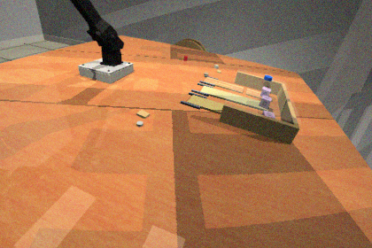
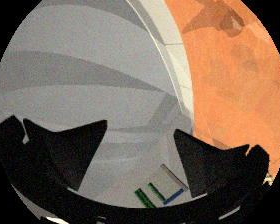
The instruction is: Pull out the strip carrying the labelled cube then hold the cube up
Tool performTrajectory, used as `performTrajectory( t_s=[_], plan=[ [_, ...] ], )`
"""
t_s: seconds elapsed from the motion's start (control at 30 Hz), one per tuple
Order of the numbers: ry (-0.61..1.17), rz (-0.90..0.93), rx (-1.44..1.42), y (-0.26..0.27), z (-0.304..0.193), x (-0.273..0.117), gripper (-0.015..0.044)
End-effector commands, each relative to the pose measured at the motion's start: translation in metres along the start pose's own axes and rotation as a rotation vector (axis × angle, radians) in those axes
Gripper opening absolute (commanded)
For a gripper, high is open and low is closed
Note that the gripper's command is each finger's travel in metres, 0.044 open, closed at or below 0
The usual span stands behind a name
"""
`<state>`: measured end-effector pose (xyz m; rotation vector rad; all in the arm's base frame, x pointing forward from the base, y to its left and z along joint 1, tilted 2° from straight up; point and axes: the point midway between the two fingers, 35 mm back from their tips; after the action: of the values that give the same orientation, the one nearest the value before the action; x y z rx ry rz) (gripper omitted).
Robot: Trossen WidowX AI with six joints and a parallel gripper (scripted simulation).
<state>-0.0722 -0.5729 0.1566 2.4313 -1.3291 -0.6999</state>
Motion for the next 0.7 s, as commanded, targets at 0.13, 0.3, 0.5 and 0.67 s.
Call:
performTrajectory(
  t_s=[0.13, 0.3, 0.5, 0.67],
  plan=[
    [-0.027, 0.009, -0.168, -0.018, -0.024, 0.009, 0.04],
    [0.012, -0.086, -0.382, -0.079, -0.08, 0.029, 0.04],
    [0.041, -0.192, -0.646, -0.151, -0.123, 0.034, 0.04],
    [0.136, -0.283, -0.906, -0.227, -0.175, 0.024, 0.04]
  ],
)
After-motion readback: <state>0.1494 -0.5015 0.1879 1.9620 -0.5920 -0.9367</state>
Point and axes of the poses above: the point midway between the two fingers, 35 mm back from their tips, its own x axis out along the fingers, its own y axis across the jaws, z = x × y, and after that the axes turned 7 degrees about x, right-handed
